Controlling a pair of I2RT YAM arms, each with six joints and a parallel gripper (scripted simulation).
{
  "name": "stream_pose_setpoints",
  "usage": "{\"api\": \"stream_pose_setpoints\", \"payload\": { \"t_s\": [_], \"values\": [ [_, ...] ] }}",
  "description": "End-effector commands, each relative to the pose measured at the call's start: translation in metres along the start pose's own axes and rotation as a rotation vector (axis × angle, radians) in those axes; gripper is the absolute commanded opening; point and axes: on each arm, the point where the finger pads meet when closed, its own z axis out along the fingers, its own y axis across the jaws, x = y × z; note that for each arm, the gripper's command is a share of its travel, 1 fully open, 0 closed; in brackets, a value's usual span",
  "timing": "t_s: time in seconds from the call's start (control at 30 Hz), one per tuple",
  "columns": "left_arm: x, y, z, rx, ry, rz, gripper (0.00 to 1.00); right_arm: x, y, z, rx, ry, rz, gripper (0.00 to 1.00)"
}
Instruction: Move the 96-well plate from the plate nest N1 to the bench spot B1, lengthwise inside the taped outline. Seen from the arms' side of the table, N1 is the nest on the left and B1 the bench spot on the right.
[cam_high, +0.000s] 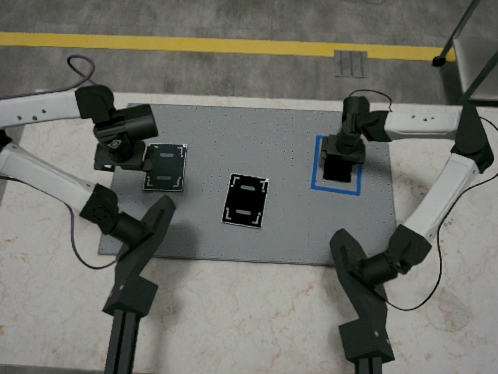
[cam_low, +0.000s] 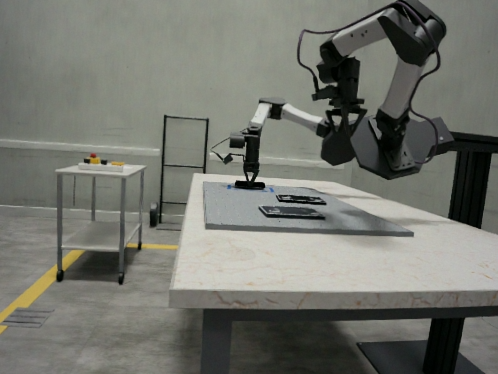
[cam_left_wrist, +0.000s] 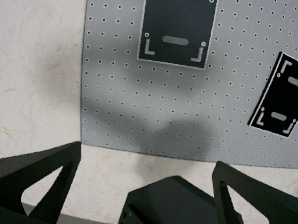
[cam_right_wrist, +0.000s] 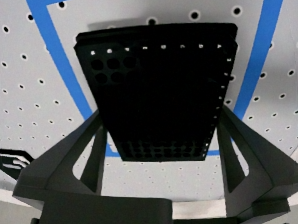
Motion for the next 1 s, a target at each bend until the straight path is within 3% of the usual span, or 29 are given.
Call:
{"api": "stream_pose_setpoints", "payload": {
  "t_s": [0.0,0.97],
  "values": [
    [0.001,0.0,-0.001,-0.001,0.001,0.002,1.0,0.005,-0.006,0.007,0.001,0.012,0.009,0.0],
    [0.001,0.0,-0.001,-0.001,0.001,0.002,1.0,0.008,-0.001,0.011,-0.001,0.013,-0.003,0.0]
  ]
}}
